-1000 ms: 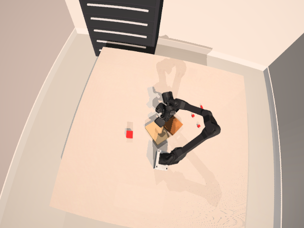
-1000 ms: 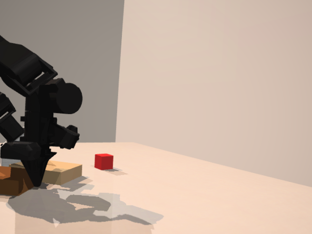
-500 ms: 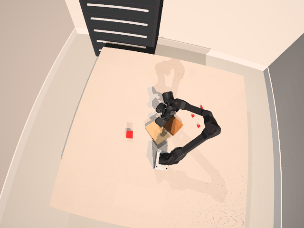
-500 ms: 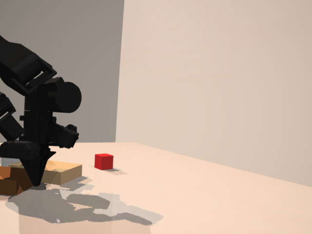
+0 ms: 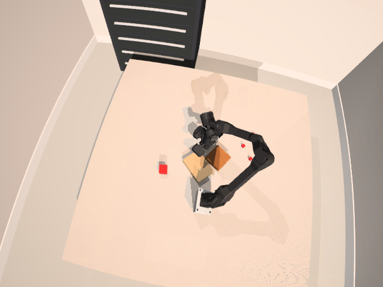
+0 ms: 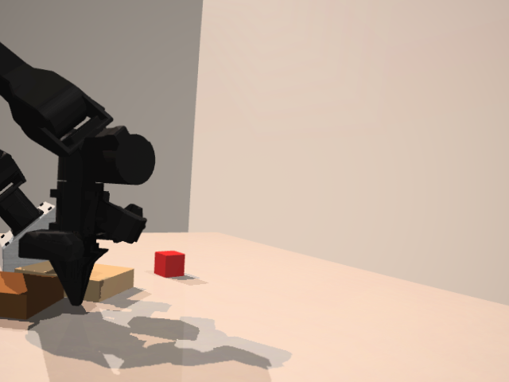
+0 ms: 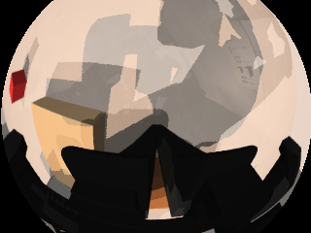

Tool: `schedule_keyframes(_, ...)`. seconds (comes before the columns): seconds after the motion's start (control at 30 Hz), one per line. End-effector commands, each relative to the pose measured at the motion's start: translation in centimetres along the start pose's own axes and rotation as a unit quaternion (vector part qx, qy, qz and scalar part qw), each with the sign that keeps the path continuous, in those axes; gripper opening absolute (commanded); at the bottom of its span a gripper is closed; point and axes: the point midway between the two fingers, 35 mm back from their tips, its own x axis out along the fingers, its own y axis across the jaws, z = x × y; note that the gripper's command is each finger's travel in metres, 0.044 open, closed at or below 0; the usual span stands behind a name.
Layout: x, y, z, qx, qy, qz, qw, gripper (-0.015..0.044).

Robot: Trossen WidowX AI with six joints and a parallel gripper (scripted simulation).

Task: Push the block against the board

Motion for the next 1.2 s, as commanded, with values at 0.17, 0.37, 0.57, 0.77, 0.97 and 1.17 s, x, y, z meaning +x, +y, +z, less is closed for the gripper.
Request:
schedule_keyframes(0.17, 0.3, 0.3, 1.5, -0.001, 0.002, 0.004, 1.0, 0.0)
schedule_keyframes(0.37, -2.6, 0.0, 1.6, 0.0, 0.0, 0.003, 1.0, 0.0)
schedule_keyframes(0.57, -5.2, 0.0, 1.5, -0.001, 0.002, 0.005, 1.0, 0.0)
schedule_keyframes(0.77, -5.2, -0.7, 1.2, 0.055, -0.003, 0.0, 0.999, 0.0)
schedule_keyframes(0.97, -5.2, -1.9, -0.2, 0.157, -0.003, 0.001, 0.988, 0.0)
schedule_keyframes(1.17, -5.1, -3.1, -1.7, 0.253, -0.002, 0.003, 0.967, 0.0)
